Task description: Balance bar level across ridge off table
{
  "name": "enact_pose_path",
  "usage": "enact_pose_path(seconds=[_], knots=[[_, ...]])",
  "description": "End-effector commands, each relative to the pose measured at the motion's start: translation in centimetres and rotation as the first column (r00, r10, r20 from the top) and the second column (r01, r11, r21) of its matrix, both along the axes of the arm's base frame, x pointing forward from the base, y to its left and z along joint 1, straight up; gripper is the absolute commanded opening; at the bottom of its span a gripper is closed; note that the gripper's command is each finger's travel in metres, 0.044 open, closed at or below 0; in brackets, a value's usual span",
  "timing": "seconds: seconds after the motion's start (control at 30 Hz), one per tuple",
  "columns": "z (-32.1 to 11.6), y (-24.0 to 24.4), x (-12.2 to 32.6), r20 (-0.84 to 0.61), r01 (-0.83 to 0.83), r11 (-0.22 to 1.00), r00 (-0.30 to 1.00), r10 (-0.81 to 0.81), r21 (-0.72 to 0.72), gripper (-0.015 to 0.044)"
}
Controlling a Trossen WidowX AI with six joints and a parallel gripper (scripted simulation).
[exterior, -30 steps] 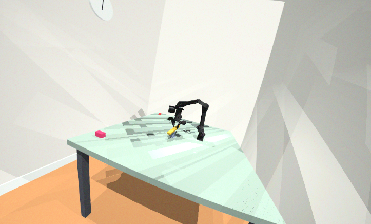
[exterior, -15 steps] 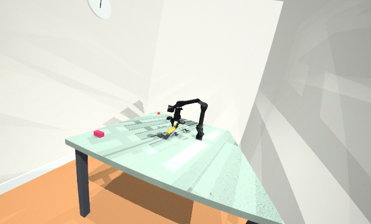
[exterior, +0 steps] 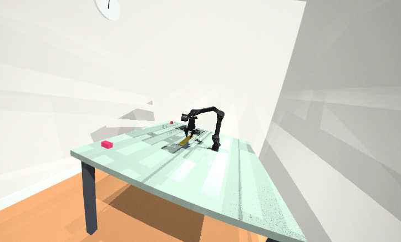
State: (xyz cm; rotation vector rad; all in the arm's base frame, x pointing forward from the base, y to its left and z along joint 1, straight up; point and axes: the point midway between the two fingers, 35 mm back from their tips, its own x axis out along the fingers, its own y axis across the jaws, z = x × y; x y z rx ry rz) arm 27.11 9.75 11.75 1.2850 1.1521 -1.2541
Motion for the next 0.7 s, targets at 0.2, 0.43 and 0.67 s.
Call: enact_pose_path(seconds=[0.2,0.43,0.67], knots=[[-0.13,0.11,0.0,-0.001,0.006,1.0,1.0,-0.006,0.007,0.0],[-0.18,0.11,0.0,-0.001,0.006,1.0,1.0,-0.006,0.007,0.0],[-0.24,0.12,0.0,-0.001,0.006,1.0,1.0,-0.006,0.007,0.0]])
